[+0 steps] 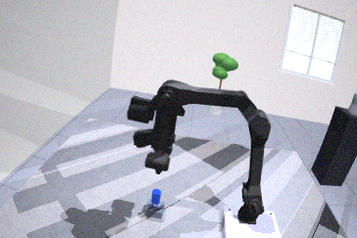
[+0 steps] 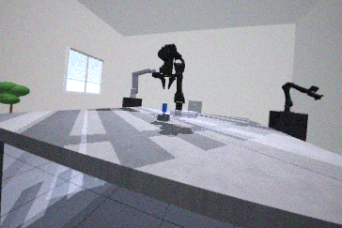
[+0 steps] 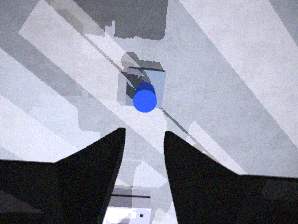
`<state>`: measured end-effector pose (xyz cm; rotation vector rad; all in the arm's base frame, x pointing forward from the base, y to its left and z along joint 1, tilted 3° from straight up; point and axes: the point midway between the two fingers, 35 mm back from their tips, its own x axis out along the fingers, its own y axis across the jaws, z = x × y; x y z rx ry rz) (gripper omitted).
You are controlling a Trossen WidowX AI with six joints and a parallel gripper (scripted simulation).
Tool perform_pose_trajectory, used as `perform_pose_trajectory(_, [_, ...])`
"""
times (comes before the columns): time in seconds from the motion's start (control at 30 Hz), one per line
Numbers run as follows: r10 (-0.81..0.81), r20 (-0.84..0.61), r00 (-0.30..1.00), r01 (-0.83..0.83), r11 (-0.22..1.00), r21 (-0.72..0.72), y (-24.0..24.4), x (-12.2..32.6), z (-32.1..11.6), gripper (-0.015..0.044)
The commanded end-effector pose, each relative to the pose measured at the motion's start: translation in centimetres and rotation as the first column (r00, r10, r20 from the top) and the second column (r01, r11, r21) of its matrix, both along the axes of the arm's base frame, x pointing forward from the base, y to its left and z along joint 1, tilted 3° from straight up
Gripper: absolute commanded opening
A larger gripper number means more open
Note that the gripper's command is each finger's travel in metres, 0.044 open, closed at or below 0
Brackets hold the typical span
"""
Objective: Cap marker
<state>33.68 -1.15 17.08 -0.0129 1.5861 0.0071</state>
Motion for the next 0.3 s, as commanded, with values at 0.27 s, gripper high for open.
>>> perform_pose_trajectory(0.27, [-0.001, -0.002, 1.0, 0.001, 1.0, 0.0, 0.01, -0.03, 0.12, 0.044])
